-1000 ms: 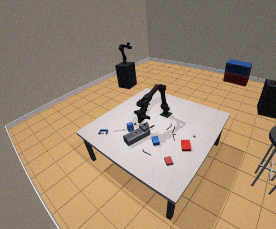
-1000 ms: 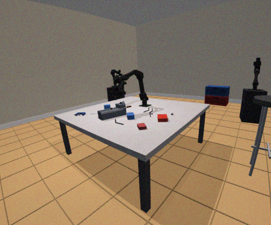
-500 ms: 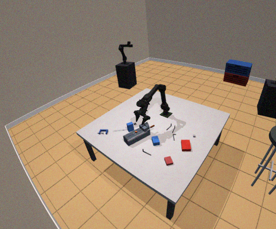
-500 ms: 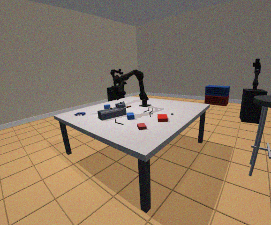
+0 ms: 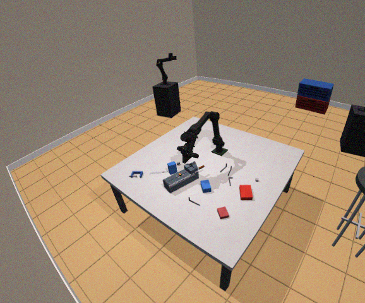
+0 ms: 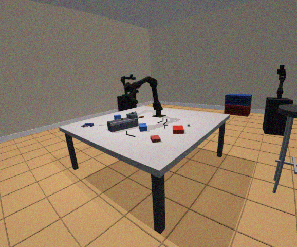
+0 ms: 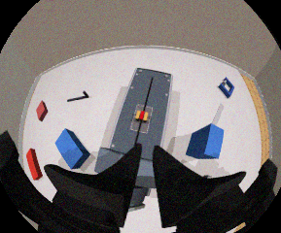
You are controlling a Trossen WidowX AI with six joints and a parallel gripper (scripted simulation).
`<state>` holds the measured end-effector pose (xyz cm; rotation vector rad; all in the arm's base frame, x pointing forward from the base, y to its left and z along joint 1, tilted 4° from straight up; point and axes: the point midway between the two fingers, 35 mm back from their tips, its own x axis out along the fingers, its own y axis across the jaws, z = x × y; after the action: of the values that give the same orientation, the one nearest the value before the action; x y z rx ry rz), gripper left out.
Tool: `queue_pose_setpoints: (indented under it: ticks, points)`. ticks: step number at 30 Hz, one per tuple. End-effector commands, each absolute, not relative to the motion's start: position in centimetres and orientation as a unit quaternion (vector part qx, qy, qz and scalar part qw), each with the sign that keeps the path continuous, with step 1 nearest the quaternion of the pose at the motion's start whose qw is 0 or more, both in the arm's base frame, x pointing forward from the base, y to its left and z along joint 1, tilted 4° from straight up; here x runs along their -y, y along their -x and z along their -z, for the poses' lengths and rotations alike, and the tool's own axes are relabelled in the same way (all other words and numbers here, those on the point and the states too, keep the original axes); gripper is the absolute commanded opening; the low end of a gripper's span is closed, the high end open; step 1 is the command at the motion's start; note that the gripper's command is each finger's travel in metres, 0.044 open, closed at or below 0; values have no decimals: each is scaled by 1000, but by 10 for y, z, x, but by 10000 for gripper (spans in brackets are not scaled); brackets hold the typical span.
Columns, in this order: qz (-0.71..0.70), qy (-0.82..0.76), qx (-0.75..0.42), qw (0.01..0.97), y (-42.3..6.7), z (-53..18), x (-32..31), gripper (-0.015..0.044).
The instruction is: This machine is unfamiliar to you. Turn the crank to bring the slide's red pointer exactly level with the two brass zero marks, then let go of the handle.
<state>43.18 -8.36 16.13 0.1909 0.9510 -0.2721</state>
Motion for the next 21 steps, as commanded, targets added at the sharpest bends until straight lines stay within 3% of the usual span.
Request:
queue_pose_setpoints:
  ticks: [1,18,21]
  points:
    - [130,-92,-456,876,-432,-161,84,0]
    - [130,-92,-456,876,-432,-161,84,0]
    - [130,-92,-456,876,-432,-161,84,79]
